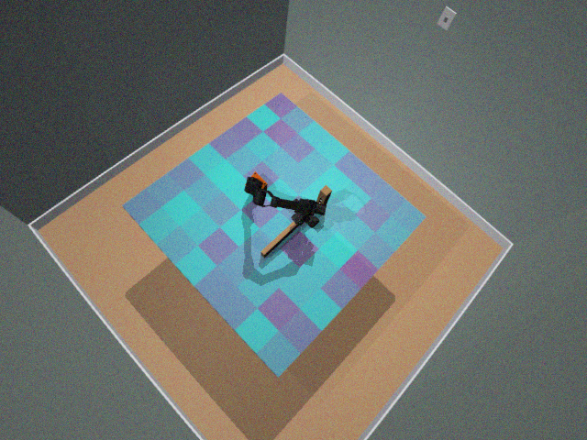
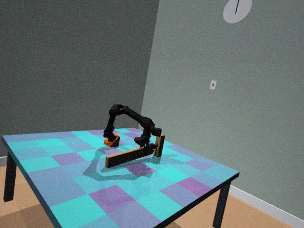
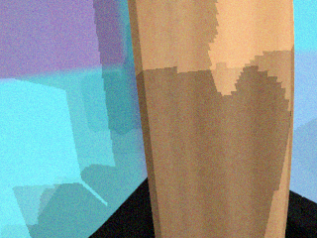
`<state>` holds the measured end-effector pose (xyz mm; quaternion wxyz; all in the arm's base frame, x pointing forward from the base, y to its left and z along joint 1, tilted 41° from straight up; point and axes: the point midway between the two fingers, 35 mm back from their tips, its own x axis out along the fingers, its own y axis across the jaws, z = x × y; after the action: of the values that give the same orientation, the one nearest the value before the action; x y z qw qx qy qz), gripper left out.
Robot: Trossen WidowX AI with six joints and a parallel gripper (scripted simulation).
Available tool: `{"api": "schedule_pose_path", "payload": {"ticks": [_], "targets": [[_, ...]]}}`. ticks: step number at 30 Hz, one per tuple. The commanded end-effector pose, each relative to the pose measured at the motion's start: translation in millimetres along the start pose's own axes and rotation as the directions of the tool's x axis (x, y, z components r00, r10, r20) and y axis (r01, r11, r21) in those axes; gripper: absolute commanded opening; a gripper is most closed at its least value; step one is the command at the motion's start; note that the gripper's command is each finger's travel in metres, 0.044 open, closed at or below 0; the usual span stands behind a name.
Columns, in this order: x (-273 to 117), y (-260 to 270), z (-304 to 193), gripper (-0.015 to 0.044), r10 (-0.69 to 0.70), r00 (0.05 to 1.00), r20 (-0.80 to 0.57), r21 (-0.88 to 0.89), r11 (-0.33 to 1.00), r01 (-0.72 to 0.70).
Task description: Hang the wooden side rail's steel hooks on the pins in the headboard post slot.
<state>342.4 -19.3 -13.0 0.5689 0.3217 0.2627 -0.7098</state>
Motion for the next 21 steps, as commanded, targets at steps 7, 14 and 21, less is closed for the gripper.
{"api": "schedule_pose_path", "payload": {"ticks": [7, 14, 21], "targets": [[-5.1, 1.8, -4.1, 0.0000, 0.013, 1.000, -0.008, 0.001, 1.000, -0.013], [-5.8, 1.7, -4.8, 0.0000, 0.013, 1.000, -0.008, 0.001, 1.000, -0.013], [-6.4, 1.0, -5.6, 0.0000, 0.013, 1.000, -0.008, 0.001, 1.000, -0.013]]}}
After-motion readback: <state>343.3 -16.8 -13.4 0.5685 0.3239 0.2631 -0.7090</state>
